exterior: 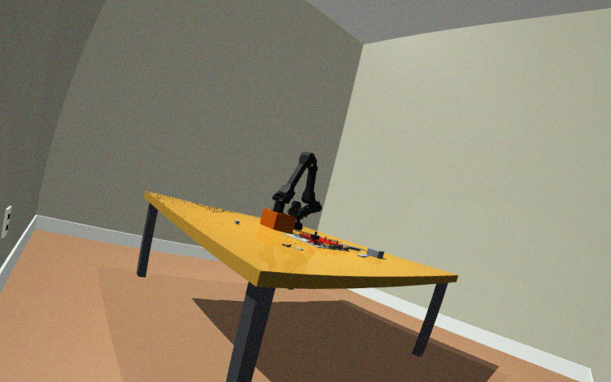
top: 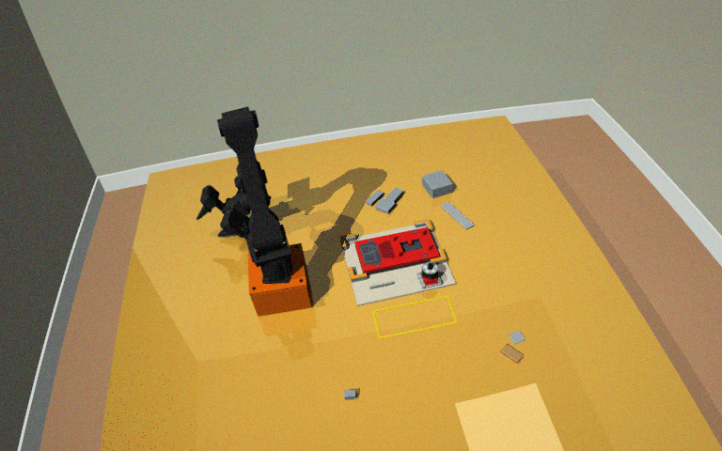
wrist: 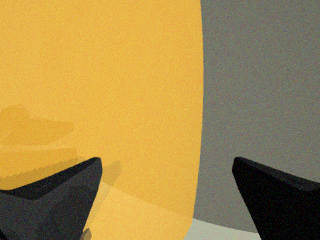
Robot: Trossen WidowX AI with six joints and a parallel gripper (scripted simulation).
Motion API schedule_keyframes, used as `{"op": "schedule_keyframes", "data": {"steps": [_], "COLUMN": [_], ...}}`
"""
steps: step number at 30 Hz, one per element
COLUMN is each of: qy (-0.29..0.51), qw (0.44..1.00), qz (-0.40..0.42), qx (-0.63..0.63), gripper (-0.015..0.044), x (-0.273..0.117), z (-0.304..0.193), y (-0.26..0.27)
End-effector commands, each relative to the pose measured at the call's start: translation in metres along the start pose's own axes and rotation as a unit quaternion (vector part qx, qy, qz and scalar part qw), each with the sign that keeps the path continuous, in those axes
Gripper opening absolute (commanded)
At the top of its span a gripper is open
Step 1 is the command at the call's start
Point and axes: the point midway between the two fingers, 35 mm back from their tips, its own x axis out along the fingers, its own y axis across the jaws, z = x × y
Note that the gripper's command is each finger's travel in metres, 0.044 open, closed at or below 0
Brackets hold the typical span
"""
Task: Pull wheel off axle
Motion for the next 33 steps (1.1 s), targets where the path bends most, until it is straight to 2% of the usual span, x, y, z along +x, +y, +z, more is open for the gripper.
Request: {"op": "schedule_keyframes", "data": {"steps": [1, 4, 10, 13, 19, 25, 33], "qy": [0.004, 0.051, 0.148, 0.201, 0.256, 0.303, 0.347], "qw": [1.0, 0.994, 0.919, 0.841, 0.723, 0.577, 0.356], "qz": [0.002, 0.021, 0.032, 0.021, -0.007, -0.048, -0.12], "qx": [0.006, 0.1, 0.365, 0.502, 0.642, 0.757, 0.859], "gripper": [0.0374, 0.03, 0.03, 0.03, 0.03, 0.03, 0.03], "x": [-0.001, -0.018, -0.069, -0.103, -0.145, -0.189, -0.251], "z": [-0.002, -0.026, -0.069, -0.085, -0.098, -0.103, -0.096], "y": [0.001, 0.013, 0.046, 0.066, 0.089, 0.113, 0.144]}}
